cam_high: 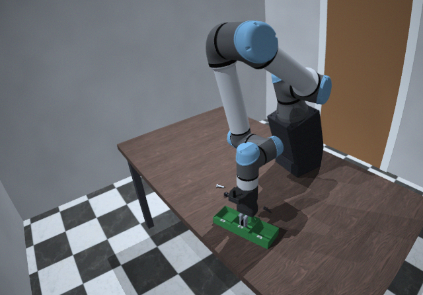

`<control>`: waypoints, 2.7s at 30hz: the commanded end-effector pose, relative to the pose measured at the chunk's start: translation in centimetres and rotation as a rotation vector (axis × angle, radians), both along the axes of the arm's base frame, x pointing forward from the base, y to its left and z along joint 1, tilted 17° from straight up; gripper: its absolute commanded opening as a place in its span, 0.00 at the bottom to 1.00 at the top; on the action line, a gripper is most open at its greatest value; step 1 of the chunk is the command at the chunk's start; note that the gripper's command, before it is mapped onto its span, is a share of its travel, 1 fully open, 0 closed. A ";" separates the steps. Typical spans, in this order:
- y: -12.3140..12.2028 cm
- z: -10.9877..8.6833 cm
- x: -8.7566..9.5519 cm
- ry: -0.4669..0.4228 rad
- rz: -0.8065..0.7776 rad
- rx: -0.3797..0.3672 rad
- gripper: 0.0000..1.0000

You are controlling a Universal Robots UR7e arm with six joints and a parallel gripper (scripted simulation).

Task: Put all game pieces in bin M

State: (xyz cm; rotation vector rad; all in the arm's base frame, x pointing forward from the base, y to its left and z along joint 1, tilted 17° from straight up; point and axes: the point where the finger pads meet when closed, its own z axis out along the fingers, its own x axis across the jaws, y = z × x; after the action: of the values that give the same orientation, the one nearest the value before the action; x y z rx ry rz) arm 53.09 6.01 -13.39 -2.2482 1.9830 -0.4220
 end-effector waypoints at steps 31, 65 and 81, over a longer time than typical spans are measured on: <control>0.4 3.2 -1.0 -0.001 0.001 0.000 0.31; 8.6 4.7 -2.1 -0.003 0.001 0.000 0.31; 8.7 3.4 -1.6 -0.004 -0.001 0.001 0.31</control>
State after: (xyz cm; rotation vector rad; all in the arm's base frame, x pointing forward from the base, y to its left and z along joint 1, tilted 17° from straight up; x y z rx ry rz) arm 51.01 14.81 -9.09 -2.2475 1.9810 -0.4226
